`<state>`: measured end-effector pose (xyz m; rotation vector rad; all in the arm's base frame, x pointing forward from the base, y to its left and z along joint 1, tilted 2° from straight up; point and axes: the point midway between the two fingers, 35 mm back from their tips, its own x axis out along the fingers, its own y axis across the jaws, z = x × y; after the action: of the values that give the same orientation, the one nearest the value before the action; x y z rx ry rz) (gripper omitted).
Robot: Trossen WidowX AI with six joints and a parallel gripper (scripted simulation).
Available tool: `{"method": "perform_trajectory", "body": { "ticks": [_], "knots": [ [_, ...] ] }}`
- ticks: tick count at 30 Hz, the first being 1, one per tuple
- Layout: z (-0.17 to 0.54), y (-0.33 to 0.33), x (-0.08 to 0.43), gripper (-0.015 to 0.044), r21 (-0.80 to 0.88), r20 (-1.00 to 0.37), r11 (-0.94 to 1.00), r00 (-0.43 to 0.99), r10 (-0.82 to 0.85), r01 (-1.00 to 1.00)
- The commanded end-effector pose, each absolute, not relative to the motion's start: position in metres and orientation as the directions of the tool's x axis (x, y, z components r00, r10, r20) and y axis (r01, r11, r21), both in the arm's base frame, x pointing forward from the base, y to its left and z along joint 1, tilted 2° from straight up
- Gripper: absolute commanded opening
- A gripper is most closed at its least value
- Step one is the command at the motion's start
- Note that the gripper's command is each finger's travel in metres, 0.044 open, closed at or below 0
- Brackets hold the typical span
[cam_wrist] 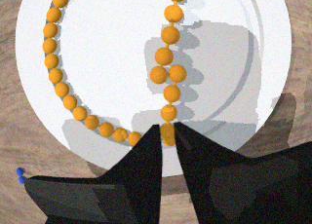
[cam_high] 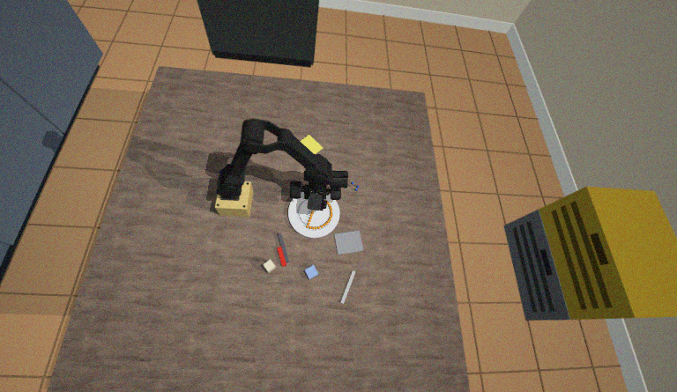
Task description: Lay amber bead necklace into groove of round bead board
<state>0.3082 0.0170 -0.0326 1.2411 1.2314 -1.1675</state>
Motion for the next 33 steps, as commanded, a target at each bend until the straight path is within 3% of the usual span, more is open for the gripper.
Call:
{"method": "perform_trajectory", "body": {
  "ticks": [1,33],
  "knots": [
    [-0.032,0.017,0.308,0.0,0.019,-0.999,0.01,0.019,0.042,1.0],
    [-0.032,0.026,0.294,0.0,0.013,-0.999,0.007,0.013,0.042,1.0]
  ]
}}
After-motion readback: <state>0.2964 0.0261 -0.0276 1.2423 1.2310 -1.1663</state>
